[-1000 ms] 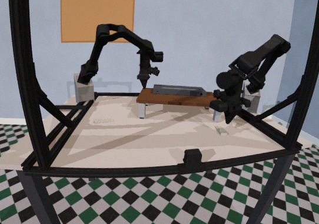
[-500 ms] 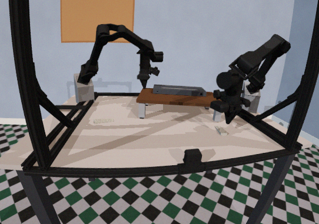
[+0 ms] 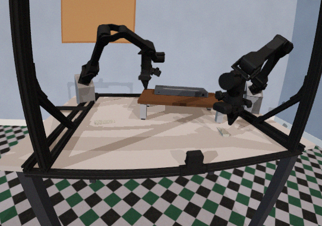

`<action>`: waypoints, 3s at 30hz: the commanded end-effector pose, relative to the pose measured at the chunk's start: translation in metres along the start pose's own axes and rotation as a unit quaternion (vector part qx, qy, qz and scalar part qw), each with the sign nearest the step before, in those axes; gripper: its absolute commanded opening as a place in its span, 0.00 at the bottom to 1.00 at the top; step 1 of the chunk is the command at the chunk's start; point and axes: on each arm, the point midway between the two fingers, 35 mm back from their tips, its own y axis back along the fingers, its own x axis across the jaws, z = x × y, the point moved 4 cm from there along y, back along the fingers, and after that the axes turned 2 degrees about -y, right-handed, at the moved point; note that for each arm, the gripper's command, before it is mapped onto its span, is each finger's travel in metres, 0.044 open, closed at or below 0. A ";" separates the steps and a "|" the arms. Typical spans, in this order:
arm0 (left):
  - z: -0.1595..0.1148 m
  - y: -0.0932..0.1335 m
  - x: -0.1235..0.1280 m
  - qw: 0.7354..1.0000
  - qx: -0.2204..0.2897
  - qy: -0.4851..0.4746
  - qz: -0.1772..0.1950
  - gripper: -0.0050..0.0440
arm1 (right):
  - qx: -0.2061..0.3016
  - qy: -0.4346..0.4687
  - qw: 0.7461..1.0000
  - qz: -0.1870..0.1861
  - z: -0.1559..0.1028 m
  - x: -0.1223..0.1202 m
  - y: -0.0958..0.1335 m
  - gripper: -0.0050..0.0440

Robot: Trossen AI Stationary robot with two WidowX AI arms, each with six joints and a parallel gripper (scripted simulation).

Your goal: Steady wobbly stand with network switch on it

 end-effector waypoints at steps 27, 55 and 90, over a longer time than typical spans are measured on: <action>-0.001 -0.008 0.001 1.000 0.008 -0.002 -0.004 0.10 | -0.001 0.059 0.998 -0.001 -0.001 0.001 0.000 0.10; -0.001 -0.008 0.001 1.000 0.008 -0.002 -0.004 0.10 | -0.001 0.116 0.993 -0.001 -0.002 0.001 0.000 0.10; -0.001 -0.008 0.001 1.000 0.008 -0.002 -0.004 0.10 | -0.001 0.171 0.985 -0.001 -0.002 0.002 0.000 0.10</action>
